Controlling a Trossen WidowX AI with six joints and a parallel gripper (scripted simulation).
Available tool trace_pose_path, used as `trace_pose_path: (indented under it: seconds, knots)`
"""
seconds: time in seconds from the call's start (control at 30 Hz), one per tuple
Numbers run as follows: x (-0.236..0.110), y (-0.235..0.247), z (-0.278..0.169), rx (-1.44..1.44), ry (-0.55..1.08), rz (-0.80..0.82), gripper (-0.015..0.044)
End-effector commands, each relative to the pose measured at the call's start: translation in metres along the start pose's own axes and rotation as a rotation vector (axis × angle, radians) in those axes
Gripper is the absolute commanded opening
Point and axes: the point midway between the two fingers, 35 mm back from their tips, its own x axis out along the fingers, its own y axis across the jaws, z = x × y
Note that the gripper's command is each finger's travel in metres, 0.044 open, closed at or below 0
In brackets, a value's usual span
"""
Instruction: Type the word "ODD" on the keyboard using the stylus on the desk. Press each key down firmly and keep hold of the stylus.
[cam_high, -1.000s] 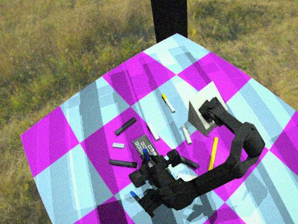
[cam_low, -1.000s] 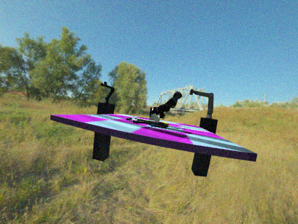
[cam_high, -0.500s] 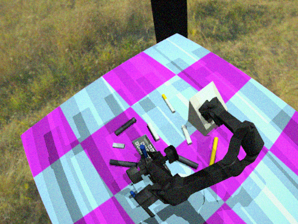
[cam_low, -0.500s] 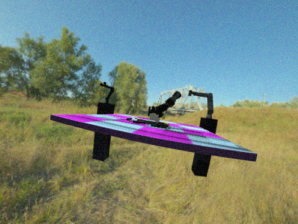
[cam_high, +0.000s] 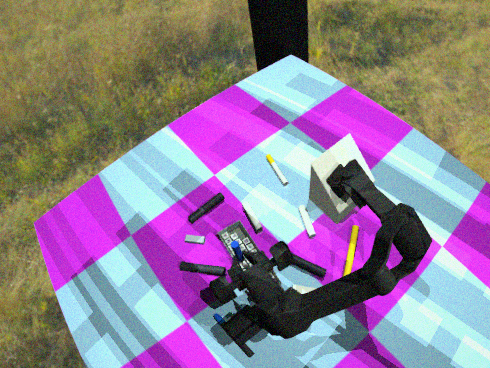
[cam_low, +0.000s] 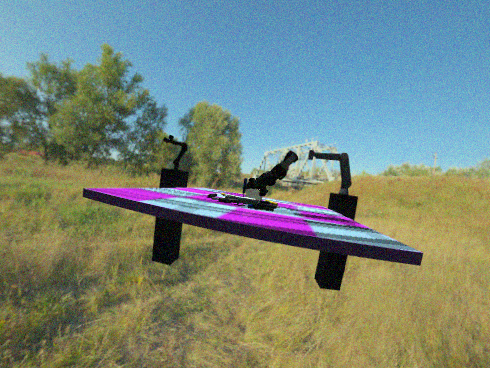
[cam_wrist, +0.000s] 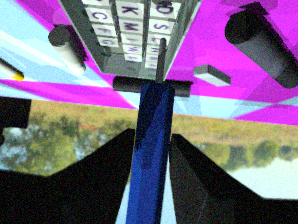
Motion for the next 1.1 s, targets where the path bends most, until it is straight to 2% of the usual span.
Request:
trace_pose_path:
  seconds: [0.0,0.03,0.07,1.07]
  knots:
    - [0.0026,0.001,0.0023,0.002,-0.001,0.004,0.0053]
    - [0.0028,0.0011,0.0025,0.002,-0.001,0.004,0.0079]
    - [0.0028,0.0011,0.0025,0.002,-0.001,0.004,0.0081]
    - [0.008,0.0012,0.0117,0.002,-0.002,0.004,0.0081]
